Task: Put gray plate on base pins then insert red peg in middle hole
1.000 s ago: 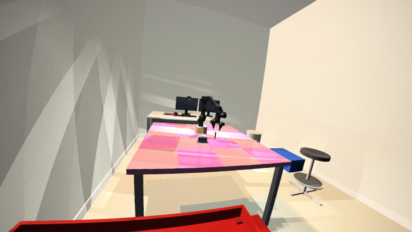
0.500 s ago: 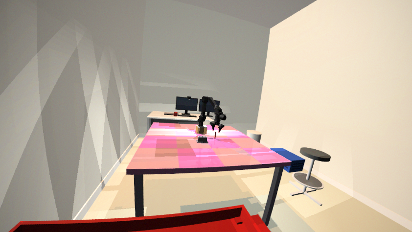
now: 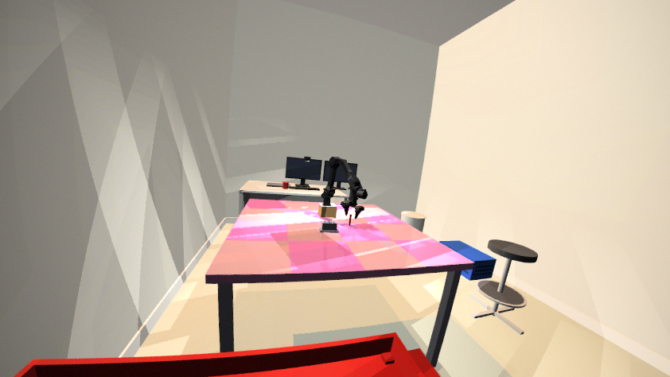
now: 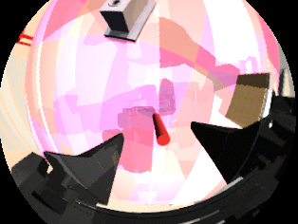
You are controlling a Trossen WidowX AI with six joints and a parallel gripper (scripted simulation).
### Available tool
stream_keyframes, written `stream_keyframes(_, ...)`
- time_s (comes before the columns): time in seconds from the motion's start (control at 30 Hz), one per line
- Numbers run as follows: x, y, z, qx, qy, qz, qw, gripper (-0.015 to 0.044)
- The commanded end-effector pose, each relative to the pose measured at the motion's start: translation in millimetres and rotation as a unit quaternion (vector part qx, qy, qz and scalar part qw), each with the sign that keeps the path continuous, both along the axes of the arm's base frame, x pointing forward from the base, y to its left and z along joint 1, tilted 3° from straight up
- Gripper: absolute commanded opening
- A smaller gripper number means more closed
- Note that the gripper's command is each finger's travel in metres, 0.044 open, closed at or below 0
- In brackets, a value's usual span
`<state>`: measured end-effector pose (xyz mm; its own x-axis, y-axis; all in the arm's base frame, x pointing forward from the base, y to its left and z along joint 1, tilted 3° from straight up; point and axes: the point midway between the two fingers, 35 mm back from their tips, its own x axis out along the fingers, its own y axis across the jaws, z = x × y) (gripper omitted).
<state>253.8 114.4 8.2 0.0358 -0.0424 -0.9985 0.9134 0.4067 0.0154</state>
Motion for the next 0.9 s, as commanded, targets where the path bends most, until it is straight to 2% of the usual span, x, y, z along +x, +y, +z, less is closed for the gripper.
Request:
stream_keyframes(0.0,-2.0,-1.2,-9.2,0.000,0.003,0.003,1.000,0.0440)
stream_keyframes(0.27,-2.8,-2.2,-19.5,0.000,0.003,0.003,1.000,0.0440)
stream_keyframes(0.8,-2.8,-2.2,-19.5,0.000,0.003,0.003,1.000,0.0020)
stream_keyframes(0.87,-2.8,-2.2,-19.5,0.000,0.003,0.003,1.000,0.0000)
